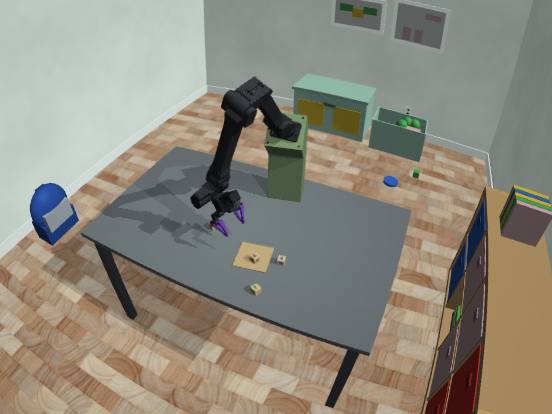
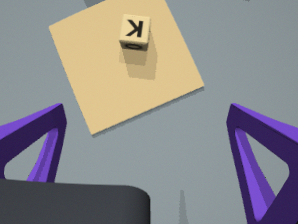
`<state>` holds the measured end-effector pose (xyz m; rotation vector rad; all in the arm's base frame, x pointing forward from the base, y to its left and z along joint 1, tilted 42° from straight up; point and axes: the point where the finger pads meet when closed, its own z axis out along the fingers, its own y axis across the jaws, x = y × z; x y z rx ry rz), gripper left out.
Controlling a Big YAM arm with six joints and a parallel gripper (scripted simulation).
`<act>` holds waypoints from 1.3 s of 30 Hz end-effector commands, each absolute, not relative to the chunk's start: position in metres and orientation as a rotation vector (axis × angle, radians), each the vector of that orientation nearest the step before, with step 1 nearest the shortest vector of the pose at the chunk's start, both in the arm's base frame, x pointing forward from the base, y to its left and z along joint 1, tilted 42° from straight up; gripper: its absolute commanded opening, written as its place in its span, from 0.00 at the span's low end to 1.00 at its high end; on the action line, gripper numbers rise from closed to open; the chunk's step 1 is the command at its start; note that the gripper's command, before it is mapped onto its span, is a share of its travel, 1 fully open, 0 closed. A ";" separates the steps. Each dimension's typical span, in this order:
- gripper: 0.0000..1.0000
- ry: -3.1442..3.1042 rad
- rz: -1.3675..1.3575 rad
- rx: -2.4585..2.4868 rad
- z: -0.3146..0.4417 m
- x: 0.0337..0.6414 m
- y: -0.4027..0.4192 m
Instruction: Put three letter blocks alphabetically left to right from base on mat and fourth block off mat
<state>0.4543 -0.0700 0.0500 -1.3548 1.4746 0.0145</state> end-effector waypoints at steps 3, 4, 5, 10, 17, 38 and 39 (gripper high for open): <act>1.00 1.637 0.051 -1.046 0.003 0.422 -0.154; 1.00 1.637 0.050 -1.046 0.003 0.423 -0.154; 1.00 1.655 0.054 -0.973 -0.006 0.412 -0.173; 1.00 1.689 0.060 -0.744 -0.032 0.372 -0.226; 1.00 1.661 0.041 -0.777 -0.020 0.382 -0.226; 1.00 1.672 0.025 -0.755 -0.021 0.376 -0.236; 1.00 1.672 0.025 -0.755 -0.021 0.376 -0.236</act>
